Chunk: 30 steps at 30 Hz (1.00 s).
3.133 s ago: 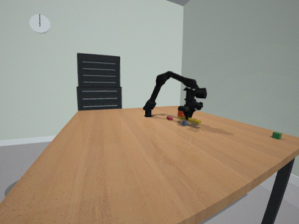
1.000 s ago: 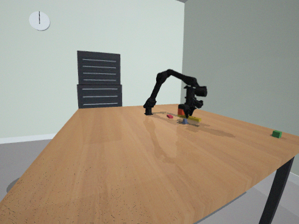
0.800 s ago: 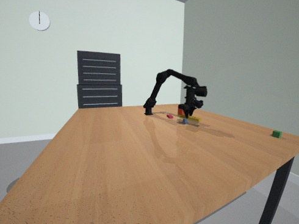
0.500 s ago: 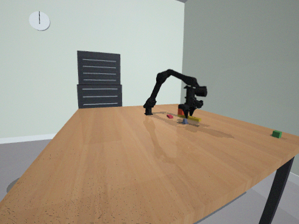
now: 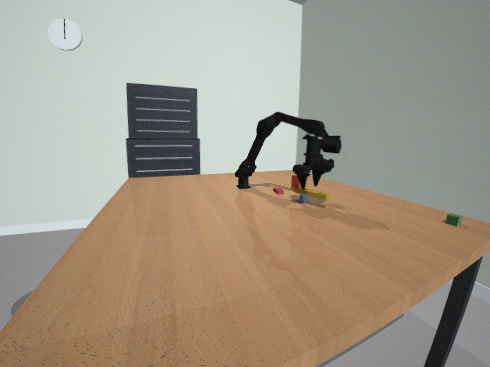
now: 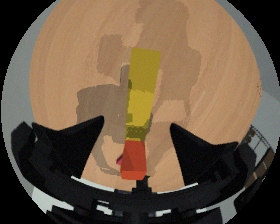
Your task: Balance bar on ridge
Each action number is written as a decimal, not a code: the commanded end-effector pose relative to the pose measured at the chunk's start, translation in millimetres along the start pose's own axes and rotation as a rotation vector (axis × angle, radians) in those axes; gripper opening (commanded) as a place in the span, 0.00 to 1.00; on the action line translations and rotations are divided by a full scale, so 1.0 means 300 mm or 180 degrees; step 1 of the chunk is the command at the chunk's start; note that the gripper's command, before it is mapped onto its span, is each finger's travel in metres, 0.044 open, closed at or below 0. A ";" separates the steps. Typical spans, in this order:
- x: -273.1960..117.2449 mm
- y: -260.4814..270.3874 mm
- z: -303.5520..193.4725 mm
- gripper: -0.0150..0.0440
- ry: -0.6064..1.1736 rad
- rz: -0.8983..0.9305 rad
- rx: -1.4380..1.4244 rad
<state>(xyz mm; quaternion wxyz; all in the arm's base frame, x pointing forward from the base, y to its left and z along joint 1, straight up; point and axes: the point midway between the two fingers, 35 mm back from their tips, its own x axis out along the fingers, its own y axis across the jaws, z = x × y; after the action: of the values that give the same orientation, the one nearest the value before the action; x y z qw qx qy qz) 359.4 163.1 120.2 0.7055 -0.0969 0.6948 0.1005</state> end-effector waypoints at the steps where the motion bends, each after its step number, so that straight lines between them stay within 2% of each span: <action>1: -0.159 0.001 0.006 1.00 -0.0099 0.0017 0.0001; 5: -0.247 -0.001 -0.010 1.00 -0.0110 0.0019 0.0001; 30: -0.247 -0.001 -0.010 1.00 -0.0110 0.0019 0.0001</action>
<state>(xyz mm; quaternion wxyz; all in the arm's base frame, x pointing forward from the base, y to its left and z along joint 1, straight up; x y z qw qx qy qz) 355.7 161.4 193.7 0.7174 -0.0934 0.6825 0.1040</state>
